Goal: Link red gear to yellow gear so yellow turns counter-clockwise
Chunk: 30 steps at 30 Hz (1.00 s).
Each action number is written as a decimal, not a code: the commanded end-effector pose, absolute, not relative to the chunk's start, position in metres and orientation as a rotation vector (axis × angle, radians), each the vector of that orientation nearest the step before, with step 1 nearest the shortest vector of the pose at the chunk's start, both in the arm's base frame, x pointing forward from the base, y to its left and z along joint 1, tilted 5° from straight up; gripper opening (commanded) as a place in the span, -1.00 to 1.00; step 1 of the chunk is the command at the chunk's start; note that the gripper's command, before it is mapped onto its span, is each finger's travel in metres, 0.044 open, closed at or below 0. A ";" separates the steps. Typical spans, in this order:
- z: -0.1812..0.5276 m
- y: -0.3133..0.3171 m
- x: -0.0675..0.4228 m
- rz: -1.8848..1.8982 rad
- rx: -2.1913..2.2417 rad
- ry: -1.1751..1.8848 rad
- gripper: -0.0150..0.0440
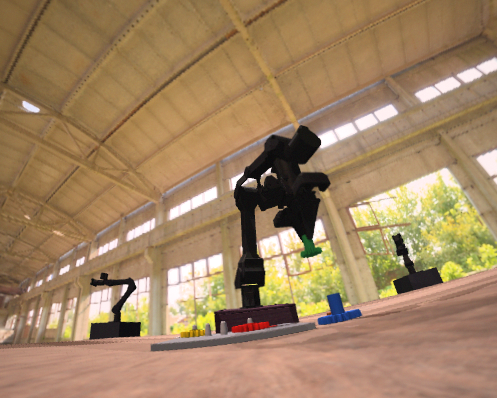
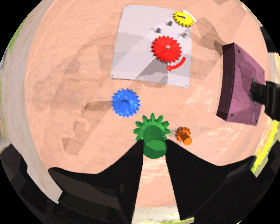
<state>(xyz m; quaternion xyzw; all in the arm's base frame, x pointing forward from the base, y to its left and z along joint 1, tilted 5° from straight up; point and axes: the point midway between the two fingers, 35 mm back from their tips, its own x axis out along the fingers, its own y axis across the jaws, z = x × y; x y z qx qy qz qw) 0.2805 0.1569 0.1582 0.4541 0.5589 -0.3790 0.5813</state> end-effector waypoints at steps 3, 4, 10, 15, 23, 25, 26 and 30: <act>0.152 0.145 0.287 -0.884 1.060 1.309 -0.49; 0.151 0.143 0.288 -0.884 1.060 1.309 -0.49; 0.146 0.131 0.294 -0.884 1.059 1.308 -0.49; 0.141 0.120 0.299 -0.884 1.057 1.306 -0.49; 0.134 0.102 0.305 -0.884 1.055 1.305 -0.49; 0.132 0.098 0.307 -0.884 1.055 1.304 -0.49; 0.131 0.096 0.307 -0.884 1.055 1.304 -0.49; 0.128 0.087 0.310 -0.884 1.054 1.303 -0.49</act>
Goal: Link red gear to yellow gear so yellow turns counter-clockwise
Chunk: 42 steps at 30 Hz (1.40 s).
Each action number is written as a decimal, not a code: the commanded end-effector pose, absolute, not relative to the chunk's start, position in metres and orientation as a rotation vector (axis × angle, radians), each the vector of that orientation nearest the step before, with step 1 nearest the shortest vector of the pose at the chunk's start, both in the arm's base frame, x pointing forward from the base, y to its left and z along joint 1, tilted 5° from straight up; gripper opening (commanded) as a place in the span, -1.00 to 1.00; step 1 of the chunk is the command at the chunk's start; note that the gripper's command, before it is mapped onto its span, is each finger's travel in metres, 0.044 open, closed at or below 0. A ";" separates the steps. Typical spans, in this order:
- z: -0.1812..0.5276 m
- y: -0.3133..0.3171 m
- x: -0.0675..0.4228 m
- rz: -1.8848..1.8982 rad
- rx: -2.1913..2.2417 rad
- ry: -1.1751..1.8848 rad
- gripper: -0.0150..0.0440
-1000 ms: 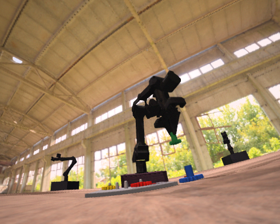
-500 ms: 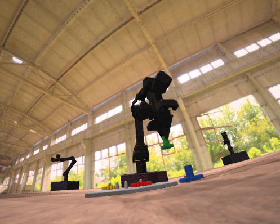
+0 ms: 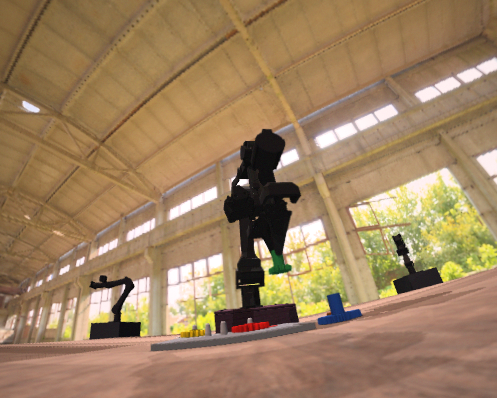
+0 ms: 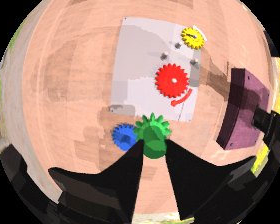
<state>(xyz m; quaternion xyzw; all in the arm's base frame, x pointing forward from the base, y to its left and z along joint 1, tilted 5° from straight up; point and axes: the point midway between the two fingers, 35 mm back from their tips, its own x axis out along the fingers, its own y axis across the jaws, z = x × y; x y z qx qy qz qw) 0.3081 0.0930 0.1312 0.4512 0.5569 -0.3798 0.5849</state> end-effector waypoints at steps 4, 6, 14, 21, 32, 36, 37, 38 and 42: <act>0.124 0.078 0.312 -0.884 1.053 1.302 -0.49; 0.122 0.073 0.313 -0.884 1.052 1.302 -0.49; 0.115 0.055 0.316 -0.883 1.051 1.300 -0.49; 0.109 0.039 0.318 -0.883 1.049 1.298 -0.49; 0.099 0.013 0.318 -0.882 1.047 1.295 -0.49; 0.096 0.004 0.318 -0.882 1.046 1.294 -0.49; 0.095 0.002 0.318 -0.882 1.046 1.294 -0.49; 0.094 0.000 0.318 -0.882 1.046 1.294 -0.49; 0.090 -0.009 0.317 -0.881 1.045 1.293 -0.49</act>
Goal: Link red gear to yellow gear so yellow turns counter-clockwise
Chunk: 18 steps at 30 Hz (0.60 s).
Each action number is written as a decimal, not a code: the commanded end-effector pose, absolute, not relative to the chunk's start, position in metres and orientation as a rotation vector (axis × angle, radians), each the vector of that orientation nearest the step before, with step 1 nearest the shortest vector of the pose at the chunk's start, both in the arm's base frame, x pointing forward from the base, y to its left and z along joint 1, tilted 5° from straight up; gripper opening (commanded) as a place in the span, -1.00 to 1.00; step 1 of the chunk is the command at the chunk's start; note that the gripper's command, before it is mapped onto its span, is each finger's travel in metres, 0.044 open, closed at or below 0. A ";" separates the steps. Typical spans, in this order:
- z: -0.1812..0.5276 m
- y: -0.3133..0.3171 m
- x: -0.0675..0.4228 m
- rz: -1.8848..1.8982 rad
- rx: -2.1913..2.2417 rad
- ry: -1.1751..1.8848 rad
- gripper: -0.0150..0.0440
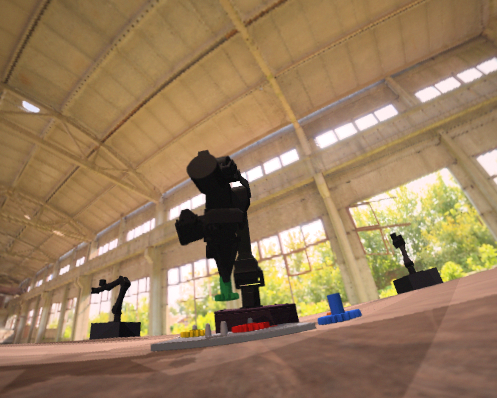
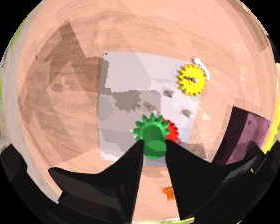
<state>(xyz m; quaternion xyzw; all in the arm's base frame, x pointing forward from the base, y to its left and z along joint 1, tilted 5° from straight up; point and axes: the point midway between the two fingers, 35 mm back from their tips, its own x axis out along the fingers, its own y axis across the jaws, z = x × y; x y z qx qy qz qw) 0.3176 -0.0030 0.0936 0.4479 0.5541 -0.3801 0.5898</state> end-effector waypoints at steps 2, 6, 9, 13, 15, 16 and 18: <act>0.089 -0.014 0.316 -0.881 1.045 1.292 -0.49; 0.089 -0.015 0.316 -0.881 1.044 1.292 -0.49; 0.090 -0.015 0.316 -0.881 1.045 1.292 -0.49; 0.090 -0.015 0.316 -0.881 1.045 1.292 -0.49; 0.090 -0.015 0.316 -0.881 1.045 1.292 -0.49; 0.090 -0.015 0.316 -0.881 1.045 1.292 -0.49; 0.090 -0.015 0.316 -0.881 1.045 1.292 -0.49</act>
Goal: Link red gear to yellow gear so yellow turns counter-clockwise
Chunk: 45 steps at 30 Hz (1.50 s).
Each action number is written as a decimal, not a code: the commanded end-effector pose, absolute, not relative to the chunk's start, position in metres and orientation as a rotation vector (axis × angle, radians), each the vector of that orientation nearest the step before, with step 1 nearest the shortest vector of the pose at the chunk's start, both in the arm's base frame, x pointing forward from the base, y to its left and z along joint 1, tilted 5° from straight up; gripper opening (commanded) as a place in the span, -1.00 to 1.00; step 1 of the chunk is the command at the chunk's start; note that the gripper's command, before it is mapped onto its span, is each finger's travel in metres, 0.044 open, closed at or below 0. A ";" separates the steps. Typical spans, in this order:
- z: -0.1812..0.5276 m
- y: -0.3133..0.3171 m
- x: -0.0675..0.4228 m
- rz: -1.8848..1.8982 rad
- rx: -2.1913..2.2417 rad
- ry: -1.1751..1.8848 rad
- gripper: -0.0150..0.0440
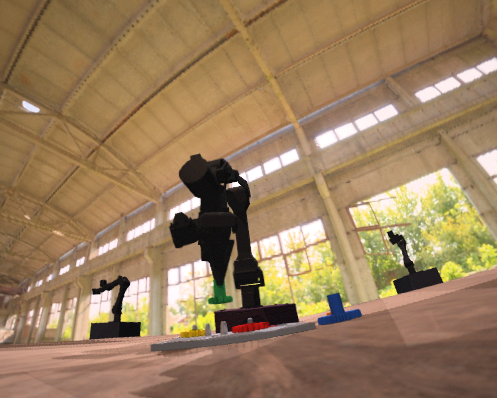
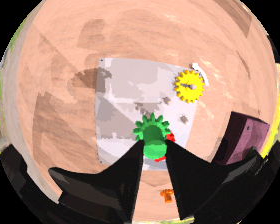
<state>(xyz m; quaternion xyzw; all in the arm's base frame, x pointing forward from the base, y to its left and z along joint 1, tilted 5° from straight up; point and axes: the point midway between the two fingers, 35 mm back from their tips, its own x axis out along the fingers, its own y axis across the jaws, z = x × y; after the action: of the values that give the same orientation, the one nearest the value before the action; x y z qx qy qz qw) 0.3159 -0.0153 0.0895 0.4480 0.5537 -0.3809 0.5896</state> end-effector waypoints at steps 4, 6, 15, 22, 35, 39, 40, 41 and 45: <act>0.090 -0.015 0.316 -0.881 1.045 1.292 -0.49; 0.090 -0.015 0.316 -0.881 1.045 1.292 -0.49; 0.083 -0.014 0.317 -0.802 0.959 1.325 -0.49; 0.073 -0.014 0.317 -0.720 0.871 1.356 -0.49; 0.055 -0.013 0.320 -0.842 1.003 1.309 -0.49; 0.049 -0.012 0.320 -0.922 1.089 1.274 -0.49; 0.048 -0.012 0.320 -0.941 1.109 1.265 -0.49; 0.046 -0.012 0.320 -0.959 1.128 1.257 -0.49; 0.047 -0.013 0.320 -1.039 1.214 1.215 -0.49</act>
<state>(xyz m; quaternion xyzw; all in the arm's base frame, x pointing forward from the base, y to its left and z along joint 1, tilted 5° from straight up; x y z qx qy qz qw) 0.3196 -0.0131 0.0476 0.4866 0.5270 -0.4171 0.5581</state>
